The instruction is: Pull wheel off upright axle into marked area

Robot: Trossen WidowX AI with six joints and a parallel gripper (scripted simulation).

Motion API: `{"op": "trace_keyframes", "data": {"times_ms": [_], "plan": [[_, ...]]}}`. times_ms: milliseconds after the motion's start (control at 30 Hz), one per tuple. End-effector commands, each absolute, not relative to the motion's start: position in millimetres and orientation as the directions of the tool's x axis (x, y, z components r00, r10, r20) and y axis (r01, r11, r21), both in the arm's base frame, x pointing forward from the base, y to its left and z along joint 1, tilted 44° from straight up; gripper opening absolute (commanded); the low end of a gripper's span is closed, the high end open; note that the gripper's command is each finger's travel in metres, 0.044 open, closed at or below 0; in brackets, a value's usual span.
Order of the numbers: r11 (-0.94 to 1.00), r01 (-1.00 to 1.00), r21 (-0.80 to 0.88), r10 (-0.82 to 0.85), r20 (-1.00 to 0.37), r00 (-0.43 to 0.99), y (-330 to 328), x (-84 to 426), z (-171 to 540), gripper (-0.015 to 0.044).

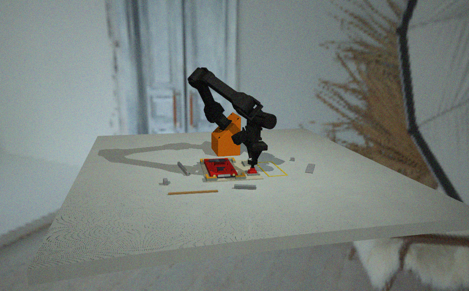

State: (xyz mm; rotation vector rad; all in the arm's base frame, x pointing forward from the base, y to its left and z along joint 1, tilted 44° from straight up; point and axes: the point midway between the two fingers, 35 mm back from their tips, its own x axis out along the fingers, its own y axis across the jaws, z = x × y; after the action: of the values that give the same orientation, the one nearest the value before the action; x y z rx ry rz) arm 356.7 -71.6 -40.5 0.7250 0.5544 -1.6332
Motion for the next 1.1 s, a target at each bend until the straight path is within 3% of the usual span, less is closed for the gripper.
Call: {"op": "trace_keyframes", "data": {"times_ms": [0,1067], "plan": [[-0.180,0.983,0.040,-0.683,-0.724,-0.095,-68.1,358.3,-37.5,0.0000],[-0.176,0.984,0.040,-0.684,-0.723,-0.093,-60.6,358.9,-29.9,0.0000]]}}
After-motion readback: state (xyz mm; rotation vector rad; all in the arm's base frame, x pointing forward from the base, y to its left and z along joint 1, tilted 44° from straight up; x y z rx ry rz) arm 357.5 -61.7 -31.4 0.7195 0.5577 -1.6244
